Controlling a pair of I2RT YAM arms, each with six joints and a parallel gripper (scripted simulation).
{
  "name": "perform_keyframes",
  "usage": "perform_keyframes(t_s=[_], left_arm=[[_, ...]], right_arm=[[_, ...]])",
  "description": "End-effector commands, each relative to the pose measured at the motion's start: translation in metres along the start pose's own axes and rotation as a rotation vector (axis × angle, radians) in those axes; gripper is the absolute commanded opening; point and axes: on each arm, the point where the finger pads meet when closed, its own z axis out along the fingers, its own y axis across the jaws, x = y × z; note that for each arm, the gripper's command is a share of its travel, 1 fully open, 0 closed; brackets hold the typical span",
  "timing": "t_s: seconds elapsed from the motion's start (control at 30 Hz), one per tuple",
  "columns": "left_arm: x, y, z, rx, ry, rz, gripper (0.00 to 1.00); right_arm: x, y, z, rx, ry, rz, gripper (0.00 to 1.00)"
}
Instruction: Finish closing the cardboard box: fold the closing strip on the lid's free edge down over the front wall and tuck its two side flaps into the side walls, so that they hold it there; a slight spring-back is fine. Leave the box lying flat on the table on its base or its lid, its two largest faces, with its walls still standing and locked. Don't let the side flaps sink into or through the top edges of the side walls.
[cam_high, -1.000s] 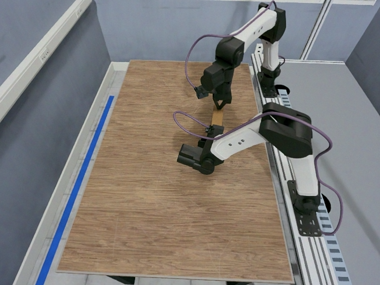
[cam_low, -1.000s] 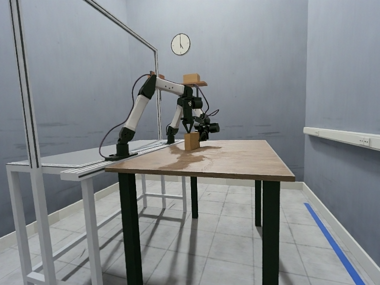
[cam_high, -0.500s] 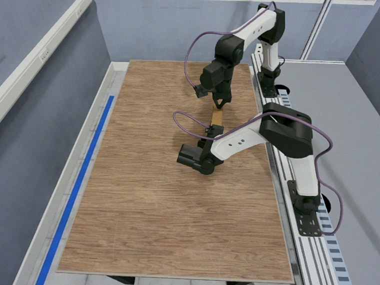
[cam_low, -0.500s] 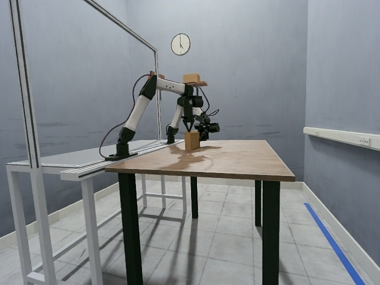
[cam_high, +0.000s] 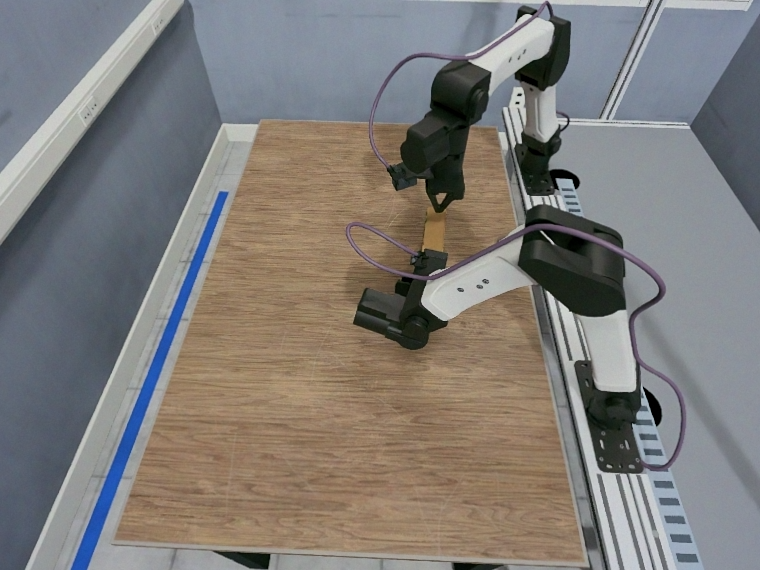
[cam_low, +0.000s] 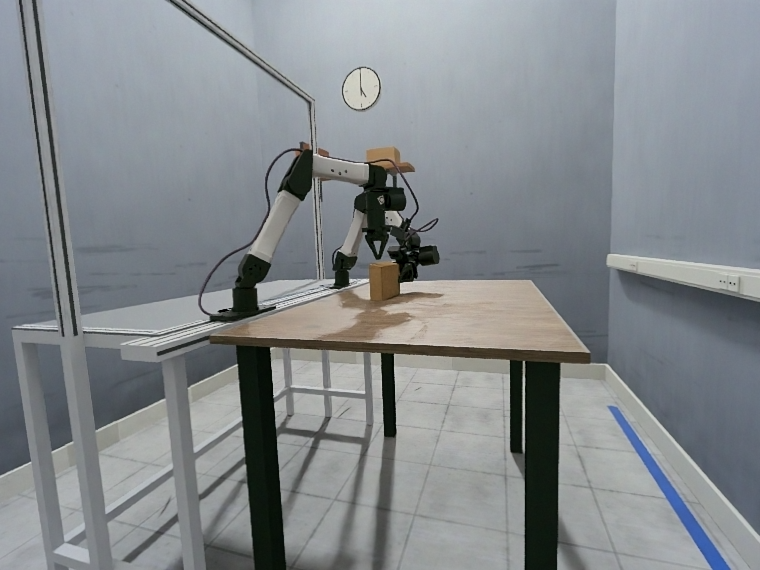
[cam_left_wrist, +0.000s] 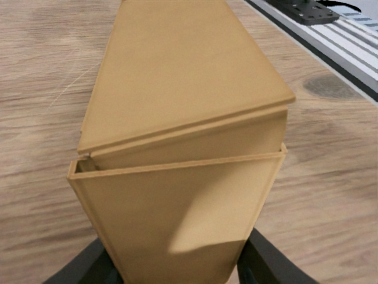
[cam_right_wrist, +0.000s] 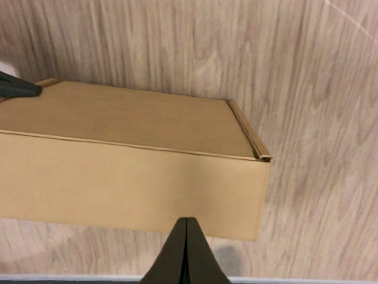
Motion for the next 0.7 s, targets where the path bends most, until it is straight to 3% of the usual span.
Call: perform_keyframes(t_s=[0.0,0.17,0.2,0.37,0.43,0.67], left_arm=[[-0.019,0.001,-0.003,-0.008,-0.018,0.048,0.45],[-0.019,0.001,-0.003,-0.008,-0.018,0.048,0.45],[-0.019,0.001,-0.003,-0.008,-0.018,0.048,0.45],[-0.019,0.001,-0.003,-0.008,-0.018,0.048,0.45],[-0.019,0.001,-0.003,-0.008,-0.018,0.048,0.45],[-0.019,0.001,-0.003,-0.008,-0.018,0.048,0.45]], right_arm=[[0.0,-0.002,-0.001,0.014,0.02,-0.001,0.01],[0.0,-0.002,-0.005,0.015,0.021,-0.001,0.01],[0.005,-0.016,-0.021,-0.005,0.004,0.003,0.01],[0.004,-0.044,-0.022,-0.018,-0.013,0.0,0.01],[0.004,-0.044,-0.022,-0.018,-0.013,0.0,0.01],[0.008,-0.09,-0.024,-0.016,-0.01,0.0,0.01]])
